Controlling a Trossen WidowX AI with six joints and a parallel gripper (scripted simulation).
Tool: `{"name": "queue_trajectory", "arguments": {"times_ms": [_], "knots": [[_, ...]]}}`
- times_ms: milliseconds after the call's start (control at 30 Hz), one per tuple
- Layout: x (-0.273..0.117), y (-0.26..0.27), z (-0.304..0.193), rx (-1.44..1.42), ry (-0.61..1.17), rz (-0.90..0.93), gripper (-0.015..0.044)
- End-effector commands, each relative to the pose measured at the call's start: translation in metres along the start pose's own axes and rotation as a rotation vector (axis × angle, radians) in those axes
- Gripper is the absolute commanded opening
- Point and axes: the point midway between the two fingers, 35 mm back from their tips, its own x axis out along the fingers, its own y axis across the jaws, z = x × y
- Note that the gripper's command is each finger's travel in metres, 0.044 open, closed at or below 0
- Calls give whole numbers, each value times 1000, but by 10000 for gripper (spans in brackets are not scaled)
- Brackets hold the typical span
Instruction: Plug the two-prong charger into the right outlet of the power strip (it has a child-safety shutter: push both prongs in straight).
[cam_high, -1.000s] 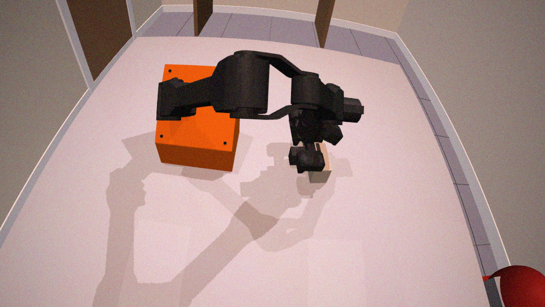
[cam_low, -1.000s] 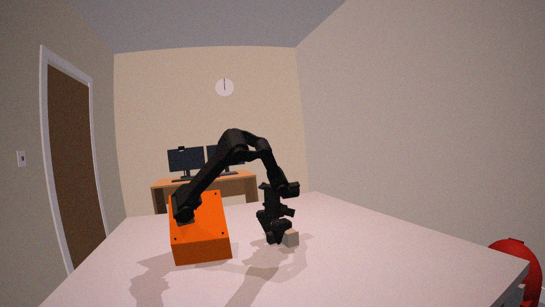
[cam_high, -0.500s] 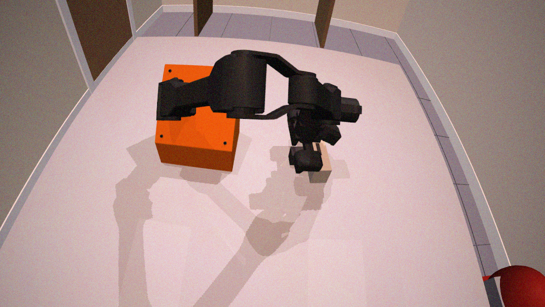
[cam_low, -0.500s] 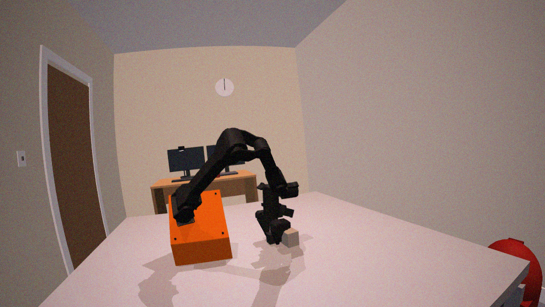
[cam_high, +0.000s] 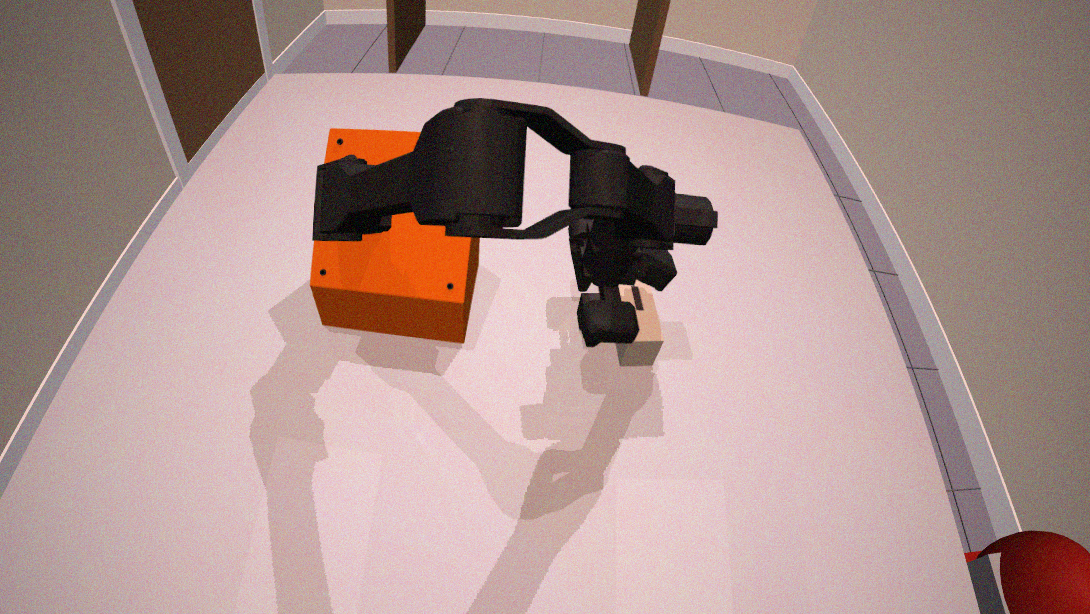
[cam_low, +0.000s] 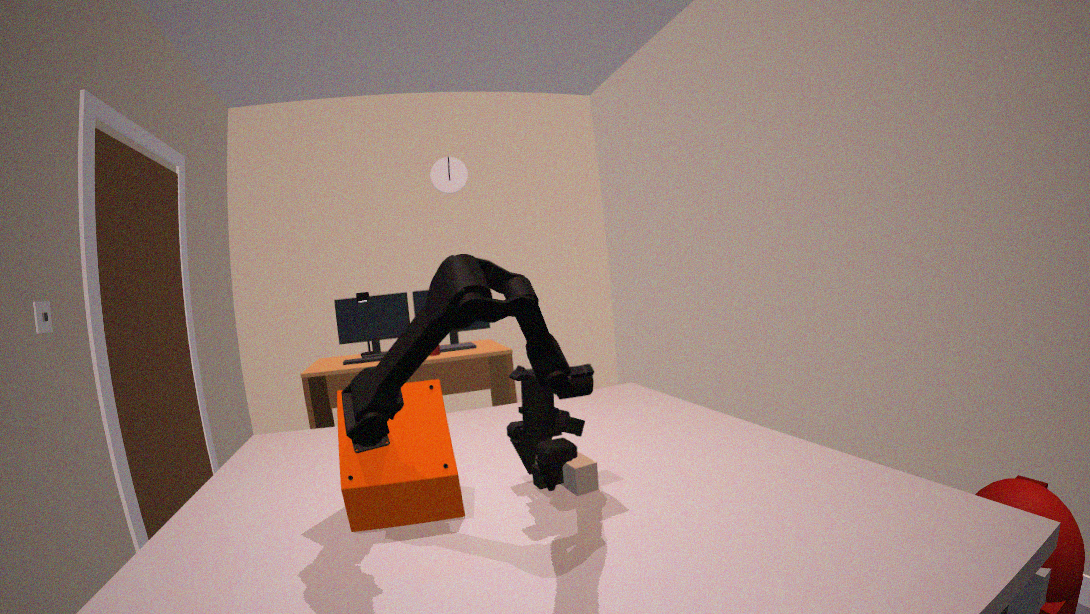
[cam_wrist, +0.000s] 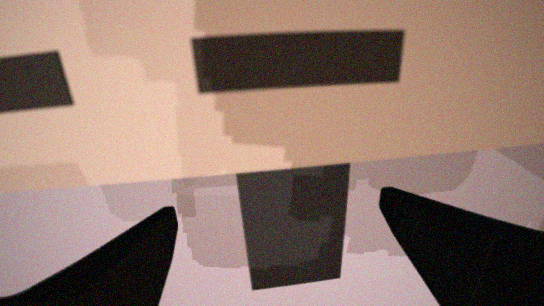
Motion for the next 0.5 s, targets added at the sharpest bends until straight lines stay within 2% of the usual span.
{"name": "queue_trajectory", "arguments": {"times_ms": [0,467], "knots": [[0,0,-5,-5,-1,3,440],[1,-1,-20,-5,0,3,440]]}}
